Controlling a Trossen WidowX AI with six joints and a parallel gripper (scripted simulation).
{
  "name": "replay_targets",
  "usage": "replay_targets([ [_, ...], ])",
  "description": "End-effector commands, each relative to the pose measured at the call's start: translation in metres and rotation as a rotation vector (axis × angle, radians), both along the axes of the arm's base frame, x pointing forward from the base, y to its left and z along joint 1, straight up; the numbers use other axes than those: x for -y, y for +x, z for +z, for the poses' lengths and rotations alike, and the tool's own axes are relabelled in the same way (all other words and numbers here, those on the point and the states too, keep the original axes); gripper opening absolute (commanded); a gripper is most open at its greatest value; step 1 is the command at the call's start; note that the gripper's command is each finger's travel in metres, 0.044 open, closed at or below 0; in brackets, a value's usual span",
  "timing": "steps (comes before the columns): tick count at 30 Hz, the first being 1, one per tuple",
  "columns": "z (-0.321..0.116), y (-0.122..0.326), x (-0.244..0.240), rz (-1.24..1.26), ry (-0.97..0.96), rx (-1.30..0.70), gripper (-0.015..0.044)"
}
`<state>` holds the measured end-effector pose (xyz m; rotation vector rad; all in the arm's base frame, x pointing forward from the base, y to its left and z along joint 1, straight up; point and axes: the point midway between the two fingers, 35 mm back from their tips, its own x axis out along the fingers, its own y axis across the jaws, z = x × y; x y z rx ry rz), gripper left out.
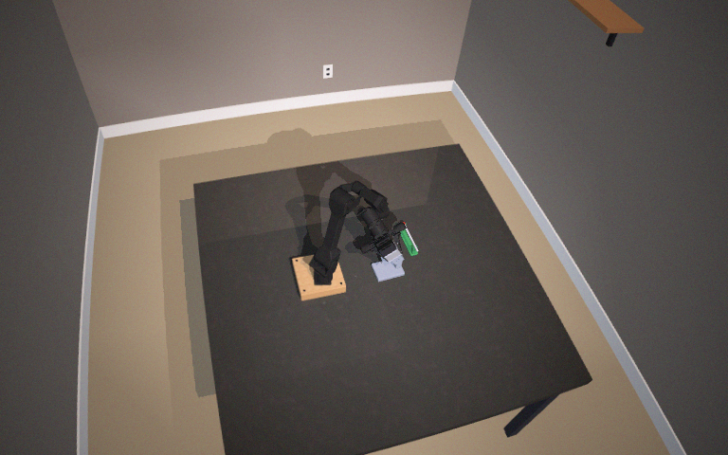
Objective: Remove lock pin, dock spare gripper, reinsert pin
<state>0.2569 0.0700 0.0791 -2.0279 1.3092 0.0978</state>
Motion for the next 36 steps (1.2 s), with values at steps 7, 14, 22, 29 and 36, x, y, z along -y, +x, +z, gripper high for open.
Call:
replay_targets([
  [7, -0.0046, 0.006, -0.0024, -0.015, 0.03, 0.032, 0.0],
  [14, 0.0, 0.0001, 0.0001, 0.0, 0.0, 0.0, 0.0],
  [22, 0.0, 0.0001, 0.0001, 0.0, 0.0, 0.0, 0.0],
  [29, 0.0, 0.0001, 0.0001, 0.0, 0.0, 0.0, 0.0157],
  [36, 0.0, 0.0001, 0.0001, 0.0, 0.0, 0.0, 0.0341],
])
